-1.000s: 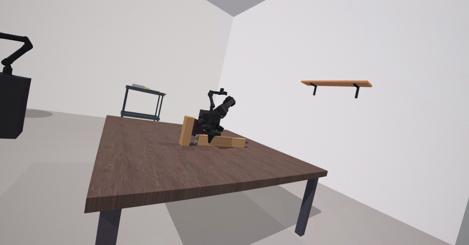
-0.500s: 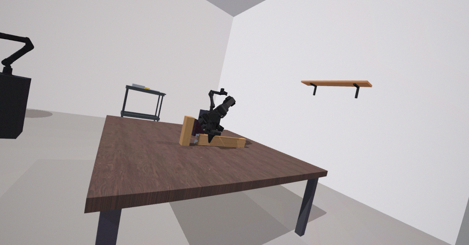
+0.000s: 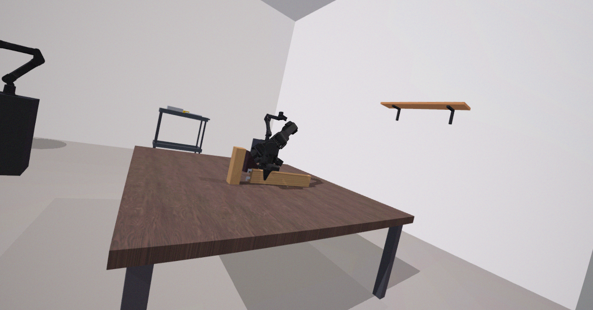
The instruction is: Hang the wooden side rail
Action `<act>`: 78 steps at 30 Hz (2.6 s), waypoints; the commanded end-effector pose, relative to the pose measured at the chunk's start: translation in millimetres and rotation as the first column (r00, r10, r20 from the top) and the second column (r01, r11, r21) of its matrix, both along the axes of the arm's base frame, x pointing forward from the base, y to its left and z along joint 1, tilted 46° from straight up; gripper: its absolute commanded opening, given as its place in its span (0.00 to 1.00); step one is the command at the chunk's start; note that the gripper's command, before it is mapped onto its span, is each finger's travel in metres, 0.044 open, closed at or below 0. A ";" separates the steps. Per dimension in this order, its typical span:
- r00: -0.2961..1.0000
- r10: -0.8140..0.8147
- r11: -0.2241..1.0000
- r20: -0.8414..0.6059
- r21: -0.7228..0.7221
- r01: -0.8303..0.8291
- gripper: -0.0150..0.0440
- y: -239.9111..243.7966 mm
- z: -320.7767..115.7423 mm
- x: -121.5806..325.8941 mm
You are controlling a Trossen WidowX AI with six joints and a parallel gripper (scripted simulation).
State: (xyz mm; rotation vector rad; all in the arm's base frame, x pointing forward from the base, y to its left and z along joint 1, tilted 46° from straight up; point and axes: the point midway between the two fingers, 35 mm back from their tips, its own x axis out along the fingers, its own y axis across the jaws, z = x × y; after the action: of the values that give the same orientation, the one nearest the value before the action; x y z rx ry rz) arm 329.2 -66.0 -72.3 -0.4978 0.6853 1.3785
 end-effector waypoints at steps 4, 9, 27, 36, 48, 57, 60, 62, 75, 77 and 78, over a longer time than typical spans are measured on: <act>1.000 -0.007 1.000 0.011 -0.002 0.007 0.25 -5.2 2.8 1.7; 1.000 -0.007 1.000 0.011 -0.002 0.007 0.25 -5.8 3.4 1.6; 1.000 -0.007 1.000 0.011 -0.002 0.007 0.25 -8.0 5.5 1.4; 1.000 -0.007 1.000 0.011 -0.002 0.007 0.25 -9.1 6.5 1.3; 1.000 -0.007 1.000 0.011 -0.003 0.007 0.25 -10.5 7.9 1.2; 1.000 -0.007 1.000 0.011 -0.003 0.007 0.25 -11.6 9.0 1.1; 1.000 -0.007 1.000 0.011 -0.003 0.007 0.25 -12.0 9.3 1.1; 1.000 -0.007 1.000 0.011 -0.003 0.007 0.25 -12.2 9.5 1.0; 1.000 -0.007 1.000 0.011 -0.003 0.007 0.25 -13.8 11.0 0.9; 1.000 -0.007 1.000 0.011 -0.003 0.007 0.25 -14.0 11.3 0.9; 1.000 -0.007 1.000 0.011 -0.003 0.007 0.25 -14.1 11.4 0.9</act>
State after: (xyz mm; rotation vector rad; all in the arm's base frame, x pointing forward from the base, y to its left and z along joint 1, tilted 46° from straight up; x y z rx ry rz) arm 328.4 -75.3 -63.3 -0.4978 0.6857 1.3784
